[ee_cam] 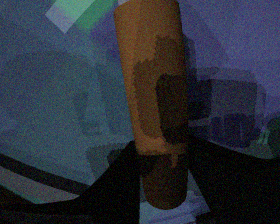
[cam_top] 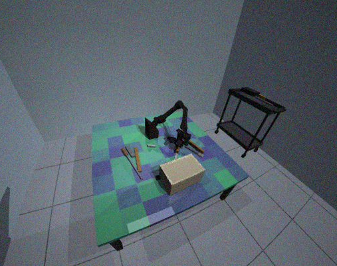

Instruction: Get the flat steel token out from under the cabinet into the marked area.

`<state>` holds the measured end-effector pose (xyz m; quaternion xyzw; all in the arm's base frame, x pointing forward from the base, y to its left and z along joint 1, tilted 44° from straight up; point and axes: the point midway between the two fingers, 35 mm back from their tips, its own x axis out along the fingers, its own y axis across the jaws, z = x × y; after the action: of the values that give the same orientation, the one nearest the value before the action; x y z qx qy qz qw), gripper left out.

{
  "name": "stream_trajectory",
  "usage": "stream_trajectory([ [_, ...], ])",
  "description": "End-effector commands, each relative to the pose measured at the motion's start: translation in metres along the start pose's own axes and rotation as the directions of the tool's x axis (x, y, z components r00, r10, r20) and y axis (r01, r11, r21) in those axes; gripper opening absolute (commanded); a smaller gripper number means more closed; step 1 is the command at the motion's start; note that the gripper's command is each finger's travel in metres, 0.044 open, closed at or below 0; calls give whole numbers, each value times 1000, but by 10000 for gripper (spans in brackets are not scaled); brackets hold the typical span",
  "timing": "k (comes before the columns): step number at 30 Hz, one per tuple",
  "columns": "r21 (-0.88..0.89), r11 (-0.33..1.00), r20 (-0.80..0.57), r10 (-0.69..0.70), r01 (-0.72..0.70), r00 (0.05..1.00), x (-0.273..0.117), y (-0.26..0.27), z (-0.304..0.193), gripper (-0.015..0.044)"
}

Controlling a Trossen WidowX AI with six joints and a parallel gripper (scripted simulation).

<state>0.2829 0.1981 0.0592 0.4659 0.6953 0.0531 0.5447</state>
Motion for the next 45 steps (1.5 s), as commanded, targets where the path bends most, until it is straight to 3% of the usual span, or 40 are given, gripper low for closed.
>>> stream_trajectory([
  [1,0,1000,0,0,0,1000,0,0,-2,0],
  [45,1,1000,-4,-2,2,1000,-4,1,-51,0],
])
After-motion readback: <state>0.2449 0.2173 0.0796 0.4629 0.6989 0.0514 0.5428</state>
